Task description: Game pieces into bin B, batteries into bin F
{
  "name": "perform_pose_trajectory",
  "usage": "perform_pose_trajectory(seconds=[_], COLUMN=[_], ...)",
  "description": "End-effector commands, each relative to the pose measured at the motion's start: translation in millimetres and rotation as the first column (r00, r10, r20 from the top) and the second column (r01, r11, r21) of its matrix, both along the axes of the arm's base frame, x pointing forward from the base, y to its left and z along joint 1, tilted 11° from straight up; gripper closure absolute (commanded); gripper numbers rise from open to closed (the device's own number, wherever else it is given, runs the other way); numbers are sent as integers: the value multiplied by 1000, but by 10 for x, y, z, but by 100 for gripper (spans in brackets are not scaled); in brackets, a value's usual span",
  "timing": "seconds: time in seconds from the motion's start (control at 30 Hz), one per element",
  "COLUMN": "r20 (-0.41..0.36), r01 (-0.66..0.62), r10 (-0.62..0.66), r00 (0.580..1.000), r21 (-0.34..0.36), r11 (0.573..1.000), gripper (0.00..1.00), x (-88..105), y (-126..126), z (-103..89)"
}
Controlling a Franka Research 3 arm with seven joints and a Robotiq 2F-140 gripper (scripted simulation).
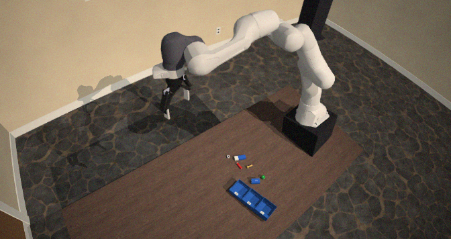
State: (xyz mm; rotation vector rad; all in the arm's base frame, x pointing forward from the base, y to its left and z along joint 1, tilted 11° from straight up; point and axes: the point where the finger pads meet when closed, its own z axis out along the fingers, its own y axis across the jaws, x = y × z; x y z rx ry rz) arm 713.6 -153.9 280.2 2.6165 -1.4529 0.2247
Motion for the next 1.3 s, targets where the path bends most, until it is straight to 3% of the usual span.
perform_pose_trajectory(seconds=[0.0,0.53,0.57,1.03,1.1,1.2,1.27], r20=[0,0,0,0,0,0,-44], r01=[0,0,0,0,0,0,-84], r10=[0,0,0,0,0,0,85], r00=[1000,1000,1000,1000,1000,1000,995], r21=[0,0,0,0,0,0,7], r11=[1000,1000,1000,1000,1000,1000,996], gripper=[0,0,95,95,95,95,95], x=[0,0,5,69,69,78,-22], y=[0,0,-16,-239,-239,-268,-138], z=[1,1,-80,-1224,-1224,-1376,-1396])
